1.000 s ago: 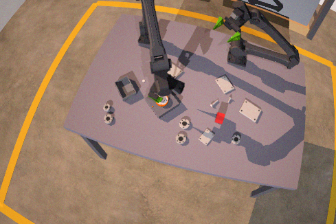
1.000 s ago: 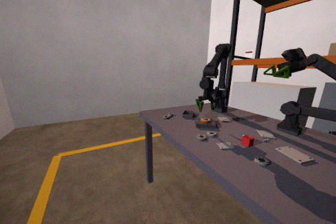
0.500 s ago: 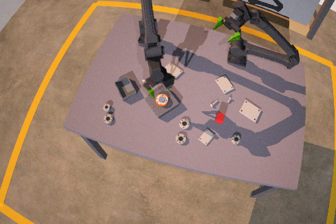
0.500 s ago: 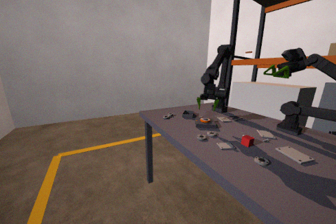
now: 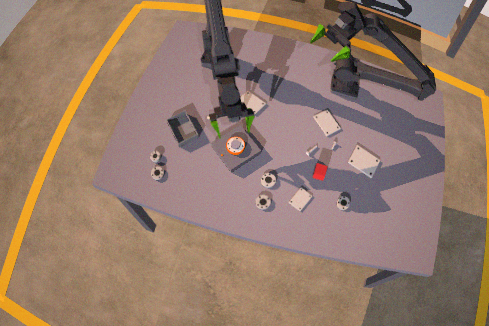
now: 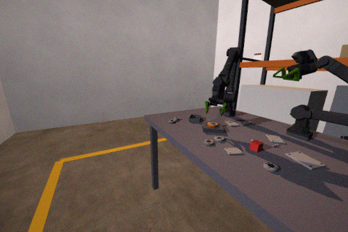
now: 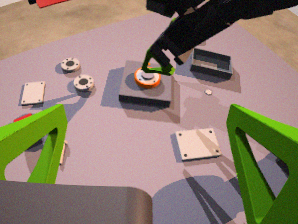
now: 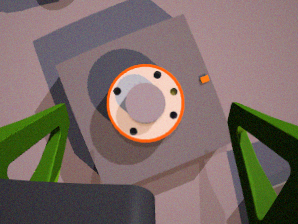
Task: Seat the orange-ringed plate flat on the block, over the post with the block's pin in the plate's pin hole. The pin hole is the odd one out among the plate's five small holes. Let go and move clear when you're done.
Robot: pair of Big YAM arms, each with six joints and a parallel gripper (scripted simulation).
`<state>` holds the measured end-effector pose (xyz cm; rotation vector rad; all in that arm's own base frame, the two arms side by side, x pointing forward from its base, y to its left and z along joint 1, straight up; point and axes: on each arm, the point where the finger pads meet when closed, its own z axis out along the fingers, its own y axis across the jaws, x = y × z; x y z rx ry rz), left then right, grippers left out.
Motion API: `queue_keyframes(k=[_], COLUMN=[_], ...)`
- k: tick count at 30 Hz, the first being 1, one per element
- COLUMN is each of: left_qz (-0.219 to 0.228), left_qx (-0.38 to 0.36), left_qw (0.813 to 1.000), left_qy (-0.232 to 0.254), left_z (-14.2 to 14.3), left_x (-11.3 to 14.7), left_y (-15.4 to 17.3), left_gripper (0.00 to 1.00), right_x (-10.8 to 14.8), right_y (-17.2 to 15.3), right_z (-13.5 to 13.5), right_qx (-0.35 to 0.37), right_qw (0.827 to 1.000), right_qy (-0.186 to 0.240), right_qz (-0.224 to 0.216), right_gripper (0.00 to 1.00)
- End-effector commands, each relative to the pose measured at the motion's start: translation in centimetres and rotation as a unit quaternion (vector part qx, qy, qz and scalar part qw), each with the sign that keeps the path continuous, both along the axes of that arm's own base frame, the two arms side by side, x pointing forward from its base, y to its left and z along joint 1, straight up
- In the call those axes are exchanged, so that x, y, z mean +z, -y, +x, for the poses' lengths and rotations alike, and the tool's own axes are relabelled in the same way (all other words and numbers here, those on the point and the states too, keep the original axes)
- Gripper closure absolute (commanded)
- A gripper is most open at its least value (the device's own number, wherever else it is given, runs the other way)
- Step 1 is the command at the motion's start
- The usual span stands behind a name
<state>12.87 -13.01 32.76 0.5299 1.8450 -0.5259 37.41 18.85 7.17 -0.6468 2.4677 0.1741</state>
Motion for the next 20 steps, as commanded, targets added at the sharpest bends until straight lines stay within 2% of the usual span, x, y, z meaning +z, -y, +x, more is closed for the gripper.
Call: queue_keyframes(k=[1, 20], left_qz=[-0.007, -0.007], left_qx=[0.001, 0.001], left_qw=[1.0, 1.0], left_qy=[0.002, 0.002], left_z=[0.07, 0.07], left_x=[0.47, 0.47], left_y=[-0.37, -0.37], left_gripper=[0.0, 0.0], right_x=[0.91, 0.76], right_y=[-1.0, -0.52], right_z=[0.66, 0.68], right_qx=[-0.013, -0.018], right_qw=[1.0, 1.0], right_qy=[0.016, 0.011], right_qz=[0.018, 0.017], right_gripper=[0.0, 0.0])
